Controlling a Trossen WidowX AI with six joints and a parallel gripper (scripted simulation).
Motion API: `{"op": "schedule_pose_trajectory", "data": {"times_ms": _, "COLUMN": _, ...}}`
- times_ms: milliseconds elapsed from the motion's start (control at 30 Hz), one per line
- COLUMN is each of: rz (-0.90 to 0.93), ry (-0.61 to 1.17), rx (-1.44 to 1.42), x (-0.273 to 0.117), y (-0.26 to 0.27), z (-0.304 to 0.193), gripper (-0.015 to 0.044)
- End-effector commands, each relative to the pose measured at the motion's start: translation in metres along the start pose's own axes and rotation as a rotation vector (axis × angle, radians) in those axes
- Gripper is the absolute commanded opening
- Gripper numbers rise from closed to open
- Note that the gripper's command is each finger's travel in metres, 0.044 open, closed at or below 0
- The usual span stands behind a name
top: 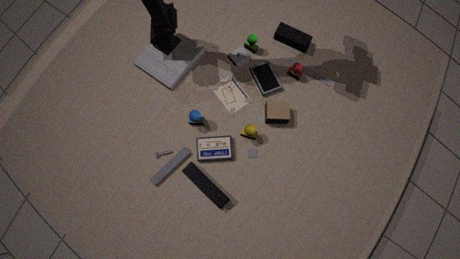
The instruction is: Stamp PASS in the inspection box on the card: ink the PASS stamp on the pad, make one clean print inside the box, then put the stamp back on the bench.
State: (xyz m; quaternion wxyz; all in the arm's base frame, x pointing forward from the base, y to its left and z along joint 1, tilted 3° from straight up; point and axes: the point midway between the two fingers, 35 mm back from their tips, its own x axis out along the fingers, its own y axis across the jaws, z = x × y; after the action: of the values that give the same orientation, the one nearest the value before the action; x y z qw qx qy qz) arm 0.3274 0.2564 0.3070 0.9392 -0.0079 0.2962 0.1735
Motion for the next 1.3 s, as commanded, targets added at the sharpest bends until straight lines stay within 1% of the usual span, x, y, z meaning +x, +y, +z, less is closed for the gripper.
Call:
{"op": "schedule_pose_trajectory", "data": {"times_ms": 0, "rz": -0.053, "ry": 0.266, "rx": 0.030, "x": 0.022, "y": -0.027, "z": -0.071, "gripper": 0.0224}}
{"op": "schedule_pose_trajectory", "data": {"times_ms": 167, "rz": -0.128, "ry": 0.568, "rx": 0.095, "x": 0.024, "y": -0.057, "z": -0.148, "gripper": 0.0224}}
{"op": "schedule_pose_trajectory", "data": {"times_ms": 333, "rz": -0.222, "ry": 0.880, "rx": 0.198, "x": 0.005, "y": -0.084, "z": -0.219, "gripper": 0.0224}}
{"op": "schedule_pose_trajectory", "data": {"times_ms": 400, "rz": -0.248, "ry": 0.958, "rx": 0.228, "x": -0.003, "y": -0.090, "z": -0.235, "gripper": 0.0224}}
{"op": "schedule_pose_trajectory", "data": {"times_ms": 767, "rz": -0.250, "ry": 0.968, "rx": 0.232, "x": -0.008, "y": -0.082, "z": -0.241, "gripper": 0.0224}}
{"op": "schedule_pose_trajectory", "data": {"times_ms": 1267, "rz": -0.250, "ry": 0.968, "rx": 0.232, "x": 0.006, "y": -0.084, "z": -0.257, "gripper": 0.0224}}
